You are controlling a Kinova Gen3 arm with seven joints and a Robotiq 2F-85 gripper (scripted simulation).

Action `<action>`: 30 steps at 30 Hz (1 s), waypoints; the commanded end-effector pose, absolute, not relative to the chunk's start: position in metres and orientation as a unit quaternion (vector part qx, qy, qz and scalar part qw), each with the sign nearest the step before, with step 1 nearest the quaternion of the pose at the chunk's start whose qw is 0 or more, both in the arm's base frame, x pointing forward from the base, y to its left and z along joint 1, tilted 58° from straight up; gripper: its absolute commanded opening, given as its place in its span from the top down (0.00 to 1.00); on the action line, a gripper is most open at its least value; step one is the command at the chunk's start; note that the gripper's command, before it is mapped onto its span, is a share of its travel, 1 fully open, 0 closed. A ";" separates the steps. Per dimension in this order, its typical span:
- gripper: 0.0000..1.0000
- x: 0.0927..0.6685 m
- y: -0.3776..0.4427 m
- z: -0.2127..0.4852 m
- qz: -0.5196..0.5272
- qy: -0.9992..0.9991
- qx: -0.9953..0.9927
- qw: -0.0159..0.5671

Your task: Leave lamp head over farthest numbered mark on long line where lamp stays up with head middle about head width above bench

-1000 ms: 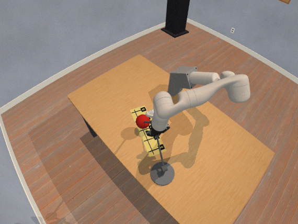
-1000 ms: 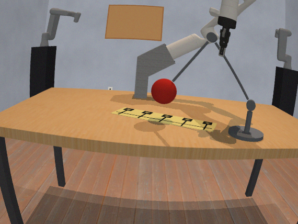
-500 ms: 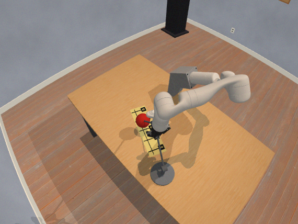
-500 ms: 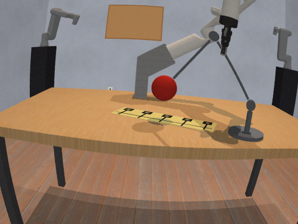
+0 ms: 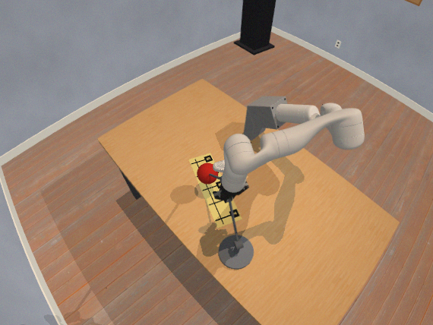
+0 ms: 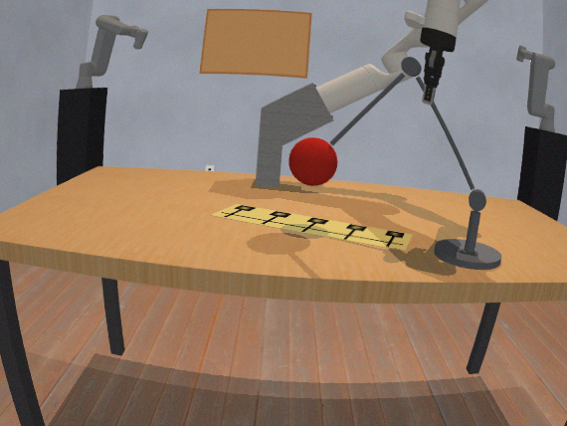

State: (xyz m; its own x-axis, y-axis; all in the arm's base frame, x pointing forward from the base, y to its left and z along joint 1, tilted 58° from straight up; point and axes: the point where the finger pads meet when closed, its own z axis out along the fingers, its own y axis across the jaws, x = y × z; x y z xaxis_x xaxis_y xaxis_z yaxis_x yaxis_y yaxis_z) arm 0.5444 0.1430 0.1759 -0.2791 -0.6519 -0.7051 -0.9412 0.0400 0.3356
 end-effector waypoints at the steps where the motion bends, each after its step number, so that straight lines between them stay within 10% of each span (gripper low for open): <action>1: 1.00 0.549 0.144 0.188 0.389 0.695 -0.573 0.192; 17: 1.00 0.552 0.147 0.198 0.388 0.693 -0.574 0.197; 18: 0.00 0.552 0.146 0.197 0.388 0.694 -0.574 0.197; 30: 0.00 0.549 0.143 0.187 0.389 0.696 -0.573 0.190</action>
State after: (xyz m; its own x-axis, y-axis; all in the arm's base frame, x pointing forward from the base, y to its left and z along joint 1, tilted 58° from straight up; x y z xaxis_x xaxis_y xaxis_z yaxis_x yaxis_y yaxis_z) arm 0.5496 0.1442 0.1893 -0.2658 -0.6500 -0.7119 -0.9473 0.0391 0.3180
